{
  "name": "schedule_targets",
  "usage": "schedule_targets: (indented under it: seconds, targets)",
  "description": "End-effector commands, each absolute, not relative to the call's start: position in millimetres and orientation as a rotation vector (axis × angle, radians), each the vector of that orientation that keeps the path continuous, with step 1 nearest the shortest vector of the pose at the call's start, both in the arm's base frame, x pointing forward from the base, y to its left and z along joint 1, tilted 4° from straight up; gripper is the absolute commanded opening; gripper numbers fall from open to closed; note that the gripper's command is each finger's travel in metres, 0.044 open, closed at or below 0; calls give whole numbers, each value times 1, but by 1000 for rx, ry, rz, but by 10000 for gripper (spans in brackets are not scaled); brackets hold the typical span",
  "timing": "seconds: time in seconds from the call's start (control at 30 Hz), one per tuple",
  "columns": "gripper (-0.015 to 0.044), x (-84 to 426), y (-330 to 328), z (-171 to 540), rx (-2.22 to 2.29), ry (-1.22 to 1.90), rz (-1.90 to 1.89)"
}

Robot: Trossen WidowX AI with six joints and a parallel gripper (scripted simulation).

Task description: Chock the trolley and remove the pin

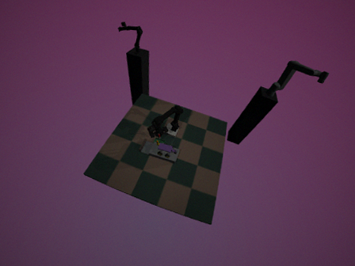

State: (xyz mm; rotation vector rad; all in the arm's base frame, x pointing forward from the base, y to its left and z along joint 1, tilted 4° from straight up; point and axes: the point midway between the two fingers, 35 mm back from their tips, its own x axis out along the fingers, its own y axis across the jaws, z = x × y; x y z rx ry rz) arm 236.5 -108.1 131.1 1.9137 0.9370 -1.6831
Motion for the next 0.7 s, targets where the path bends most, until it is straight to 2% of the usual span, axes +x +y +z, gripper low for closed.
schedule_targets:
  seconds: [0.0, 0.67]
  targets:
    - [0, 236, -108, 132, 1965, 837, -1766]
    - [0, 237, -104, 133, 2245, 190, -2166]
